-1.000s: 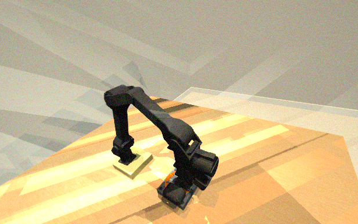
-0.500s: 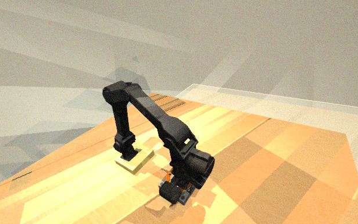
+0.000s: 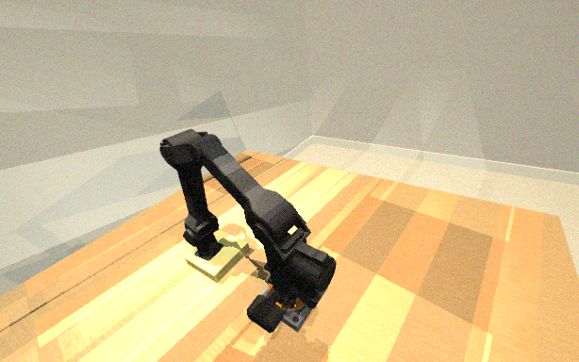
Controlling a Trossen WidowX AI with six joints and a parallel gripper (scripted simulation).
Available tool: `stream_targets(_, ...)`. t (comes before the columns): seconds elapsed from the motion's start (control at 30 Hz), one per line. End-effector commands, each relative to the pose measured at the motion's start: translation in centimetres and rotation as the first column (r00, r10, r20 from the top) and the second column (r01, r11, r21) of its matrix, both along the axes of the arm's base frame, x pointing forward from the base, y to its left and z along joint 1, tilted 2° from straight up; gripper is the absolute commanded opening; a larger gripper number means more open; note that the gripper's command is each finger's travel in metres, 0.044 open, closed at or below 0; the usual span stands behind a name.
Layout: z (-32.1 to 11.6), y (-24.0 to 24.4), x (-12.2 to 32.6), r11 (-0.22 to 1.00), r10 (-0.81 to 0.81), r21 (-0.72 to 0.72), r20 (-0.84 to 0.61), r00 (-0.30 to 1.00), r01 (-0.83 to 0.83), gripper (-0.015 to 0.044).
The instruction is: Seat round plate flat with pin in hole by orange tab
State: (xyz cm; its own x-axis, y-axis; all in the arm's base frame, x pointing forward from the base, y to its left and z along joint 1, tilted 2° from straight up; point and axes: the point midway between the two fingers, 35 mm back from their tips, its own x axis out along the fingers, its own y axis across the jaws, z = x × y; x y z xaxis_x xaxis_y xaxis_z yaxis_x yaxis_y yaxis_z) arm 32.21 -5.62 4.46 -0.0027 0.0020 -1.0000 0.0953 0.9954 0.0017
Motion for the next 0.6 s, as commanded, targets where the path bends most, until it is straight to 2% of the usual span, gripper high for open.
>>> stream_targets(0.0,-0.1,-0.4,-0.7,1.000,0.005,-0.005,-0.010,1.000,-0.005,0.0000)
stream_targets(0.57,0.0,-0.8,-1.9,1.000,0.005,-0.005,-0.011,1.000,-0.005,0.0000)
